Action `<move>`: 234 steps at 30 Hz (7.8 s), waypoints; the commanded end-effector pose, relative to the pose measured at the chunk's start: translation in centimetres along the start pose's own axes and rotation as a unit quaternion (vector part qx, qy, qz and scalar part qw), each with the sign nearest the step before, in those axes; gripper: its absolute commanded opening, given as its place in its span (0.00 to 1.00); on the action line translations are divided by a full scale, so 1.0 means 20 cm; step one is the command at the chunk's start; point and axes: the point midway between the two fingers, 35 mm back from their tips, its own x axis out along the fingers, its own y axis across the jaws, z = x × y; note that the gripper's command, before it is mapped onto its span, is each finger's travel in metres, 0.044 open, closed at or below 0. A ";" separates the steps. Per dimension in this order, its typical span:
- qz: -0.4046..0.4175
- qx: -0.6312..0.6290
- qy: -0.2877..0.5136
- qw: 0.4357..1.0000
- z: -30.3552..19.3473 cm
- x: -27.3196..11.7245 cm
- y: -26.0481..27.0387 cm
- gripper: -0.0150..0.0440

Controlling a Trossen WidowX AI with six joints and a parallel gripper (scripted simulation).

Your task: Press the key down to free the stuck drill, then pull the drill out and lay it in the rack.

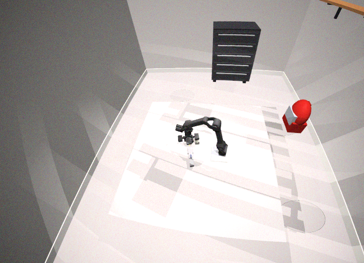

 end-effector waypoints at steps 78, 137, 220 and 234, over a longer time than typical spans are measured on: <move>0.000 -0.001 0.003 1.000 -0.26 -0.15 0.00 0.25; 0.002 -0.001 0.003 1.000 -0.28 -0.20 0.19 0.25; 0.003 0.000 0.004 1.000 -0.33 -0.01 0.38 1.00; 0.004 -0.001 0.004 1.000 -0.32 -0.31 0.37 1.00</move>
